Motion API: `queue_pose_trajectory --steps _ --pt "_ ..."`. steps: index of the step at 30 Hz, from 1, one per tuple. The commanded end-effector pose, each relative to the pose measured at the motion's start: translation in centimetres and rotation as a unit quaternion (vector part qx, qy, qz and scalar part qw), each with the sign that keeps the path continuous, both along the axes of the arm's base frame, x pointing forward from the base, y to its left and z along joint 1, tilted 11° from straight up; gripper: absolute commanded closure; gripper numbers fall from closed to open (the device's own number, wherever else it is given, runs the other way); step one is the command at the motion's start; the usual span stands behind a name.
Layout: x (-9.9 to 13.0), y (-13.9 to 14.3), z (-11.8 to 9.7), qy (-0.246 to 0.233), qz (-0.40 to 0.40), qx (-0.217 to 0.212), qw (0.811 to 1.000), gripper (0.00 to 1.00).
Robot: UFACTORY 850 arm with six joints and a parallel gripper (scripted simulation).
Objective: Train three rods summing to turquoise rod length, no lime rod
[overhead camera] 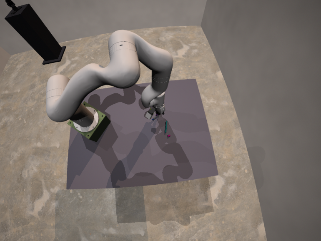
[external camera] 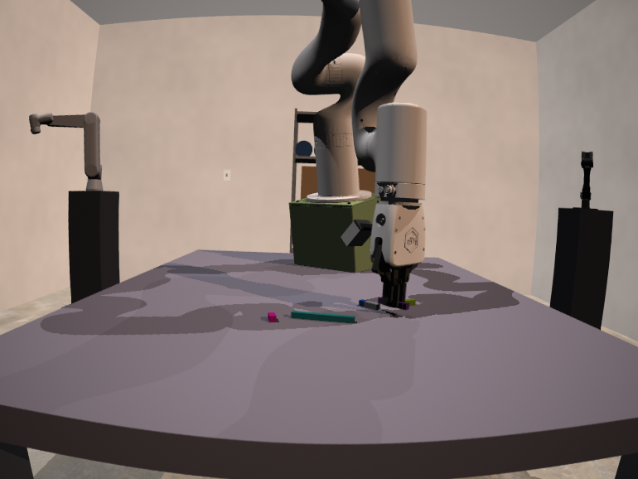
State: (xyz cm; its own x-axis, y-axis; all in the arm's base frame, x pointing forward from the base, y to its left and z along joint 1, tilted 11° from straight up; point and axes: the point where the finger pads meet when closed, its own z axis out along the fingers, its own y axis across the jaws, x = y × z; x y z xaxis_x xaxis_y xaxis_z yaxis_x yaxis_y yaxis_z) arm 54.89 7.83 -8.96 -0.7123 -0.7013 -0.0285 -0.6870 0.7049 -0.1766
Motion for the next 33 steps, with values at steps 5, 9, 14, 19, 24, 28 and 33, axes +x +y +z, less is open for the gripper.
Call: queue_pose_trajectory --steps 5,9,14,19,24,28,33 --pt "0.05 0.01 0.05 -0.006 0.001 0.002 1.0 0.96" --pt "0.05 0.01 0.05 -0.006 0.001 0.002 1.0 0.96" --pt "0.05 0.01 0.05 -0.006 0.001 0.002 1.0 0.96" --pt "0.05 0.01 0.05 -0.006 0.001 0.002 1.0 0.96" --pt "0.06 0.01 0.03 -0.006 0.001 0.002 1.0 0.96" --pt "0.07 0.0 -0.03 -0.006 0.001 0.002 1.0 0.96" --pt "0.12 -0.03 -0.35 -0.006 0.001 0.002 1.0 0.96"
